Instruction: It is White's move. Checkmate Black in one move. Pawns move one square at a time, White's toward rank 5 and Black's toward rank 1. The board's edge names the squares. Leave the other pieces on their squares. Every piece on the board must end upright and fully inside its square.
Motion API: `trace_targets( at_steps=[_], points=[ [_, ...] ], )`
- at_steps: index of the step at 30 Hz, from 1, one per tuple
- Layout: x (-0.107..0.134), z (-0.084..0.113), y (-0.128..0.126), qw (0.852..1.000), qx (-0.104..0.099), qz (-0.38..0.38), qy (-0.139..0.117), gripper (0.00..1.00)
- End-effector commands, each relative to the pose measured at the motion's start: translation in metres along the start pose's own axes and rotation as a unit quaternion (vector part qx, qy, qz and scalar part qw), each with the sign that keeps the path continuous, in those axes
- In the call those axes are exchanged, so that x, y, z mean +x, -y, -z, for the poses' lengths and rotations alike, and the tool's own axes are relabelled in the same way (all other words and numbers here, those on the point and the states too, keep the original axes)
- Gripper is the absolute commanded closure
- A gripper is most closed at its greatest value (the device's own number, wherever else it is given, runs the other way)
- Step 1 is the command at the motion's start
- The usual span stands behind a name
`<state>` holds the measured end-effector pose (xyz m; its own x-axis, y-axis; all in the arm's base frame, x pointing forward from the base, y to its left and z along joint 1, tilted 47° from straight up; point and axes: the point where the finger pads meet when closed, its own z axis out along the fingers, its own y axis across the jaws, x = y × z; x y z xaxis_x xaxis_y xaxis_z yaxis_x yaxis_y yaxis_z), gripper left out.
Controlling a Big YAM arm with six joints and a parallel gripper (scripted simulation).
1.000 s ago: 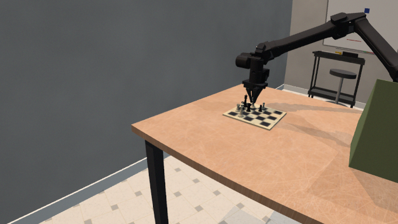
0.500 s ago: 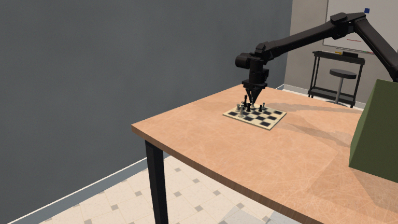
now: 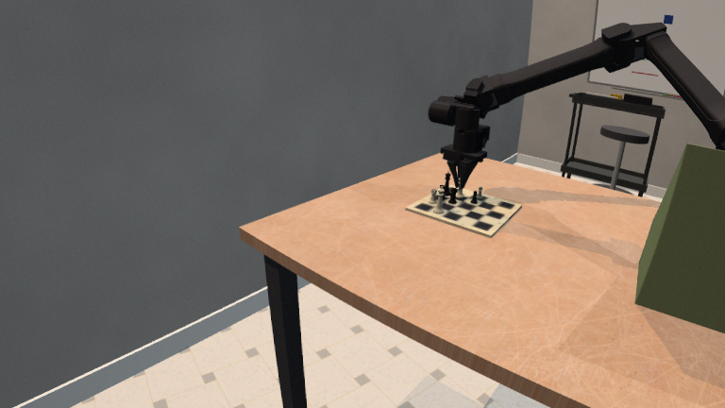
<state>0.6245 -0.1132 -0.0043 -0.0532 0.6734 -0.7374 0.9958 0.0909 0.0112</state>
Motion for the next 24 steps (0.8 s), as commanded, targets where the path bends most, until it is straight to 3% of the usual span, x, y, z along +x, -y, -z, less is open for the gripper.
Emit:
trace_targets(
  at_steps=[1, 24],
  points=[
    [0.008, -0.004, -0.001, 1.0, 0.002, 0.009, -0.001, 1.0],
    [-0.002, 0.0, 0.001, 1.0, -0.002, 0.003, 0.0, 1.0]
  ],
)
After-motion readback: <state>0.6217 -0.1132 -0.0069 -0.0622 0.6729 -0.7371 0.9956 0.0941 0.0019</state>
